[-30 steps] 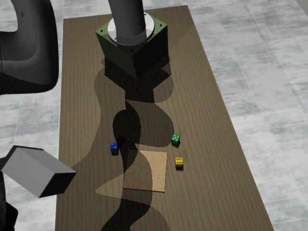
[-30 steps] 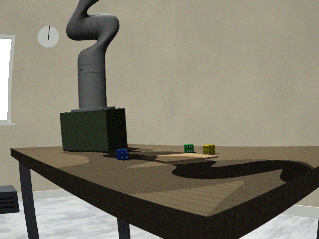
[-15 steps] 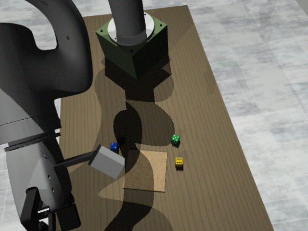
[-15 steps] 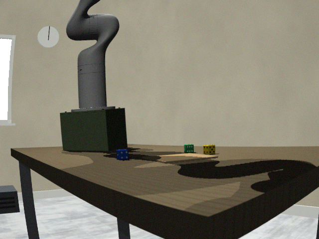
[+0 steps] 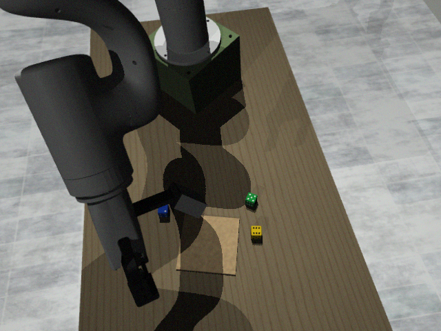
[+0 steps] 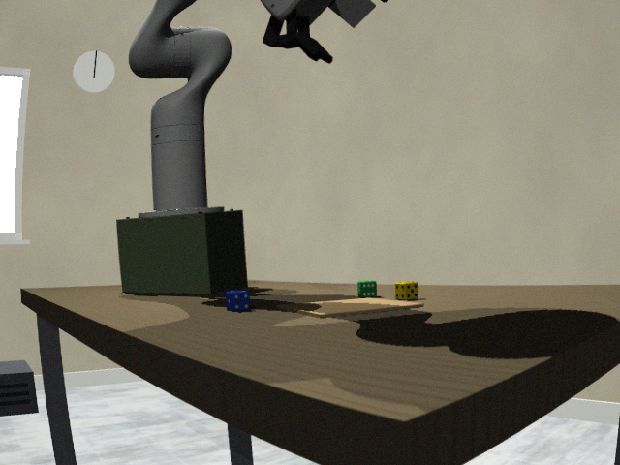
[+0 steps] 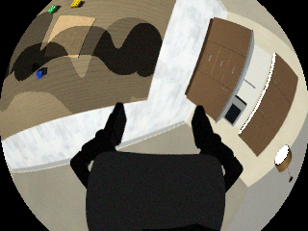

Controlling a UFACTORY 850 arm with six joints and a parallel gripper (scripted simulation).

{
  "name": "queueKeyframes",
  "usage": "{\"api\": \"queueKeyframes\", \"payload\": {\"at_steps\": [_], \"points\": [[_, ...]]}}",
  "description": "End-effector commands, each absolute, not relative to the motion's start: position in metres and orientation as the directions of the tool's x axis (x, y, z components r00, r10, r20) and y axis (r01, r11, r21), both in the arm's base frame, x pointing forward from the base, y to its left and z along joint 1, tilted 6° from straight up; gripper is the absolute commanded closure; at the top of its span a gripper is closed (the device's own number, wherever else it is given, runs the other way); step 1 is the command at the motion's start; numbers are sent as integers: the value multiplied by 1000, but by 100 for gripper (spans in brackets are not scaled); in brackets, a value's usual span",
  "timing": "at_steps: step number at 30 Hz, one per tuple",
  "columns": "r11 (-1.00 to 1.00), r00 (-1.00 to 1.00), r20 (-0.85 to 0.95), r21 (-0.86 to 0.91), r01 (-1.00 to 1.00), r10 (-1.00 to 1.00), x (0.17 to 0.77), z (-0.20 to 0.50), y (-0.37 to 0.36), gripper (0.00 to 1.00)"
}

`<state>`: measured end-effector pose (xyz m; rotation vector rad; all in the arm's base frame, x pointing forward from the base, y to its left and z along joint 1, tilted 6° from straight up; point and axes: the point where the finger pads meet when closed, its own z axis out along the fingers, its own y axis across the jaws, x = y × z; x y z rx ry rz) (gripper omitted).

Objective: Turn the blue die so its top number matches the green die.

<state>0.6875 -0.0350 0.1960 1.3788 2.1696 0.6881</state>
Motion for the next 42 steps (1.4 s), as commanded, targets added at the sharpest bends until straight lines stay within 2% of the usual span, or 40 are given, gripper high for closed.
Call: {"api": "queueKeyframes", "payload": {"at_steps": [1, 4, 5, 14, 16, 20, 23, 29, 42], "points": [[469, -461, -152, 508, 722, 874, 639, 148, -31, 0], [482, -472, -154, 491, 726, 868, 633, 142, -30, 0], [529, -514, -160, 427, 734, 843, 608, 122, -30, 0], [626, -608, -159, 282, 727, 778, 553, 84, -31, 0], [678, -662, -150, 197, 708, 735, 521, 65, -33, 0], [679, -663, -150, 196, 708, 734, 520, 65, -33, 0], [747, -737, -124, 76, 661, 664, 472, 42, -38, 0], [788, -785, -99, -4, 615, 612, 439, 30, -42, 0], [791, -788, -97, -11, 611, 608, 437, 29, -43, 0]]}}
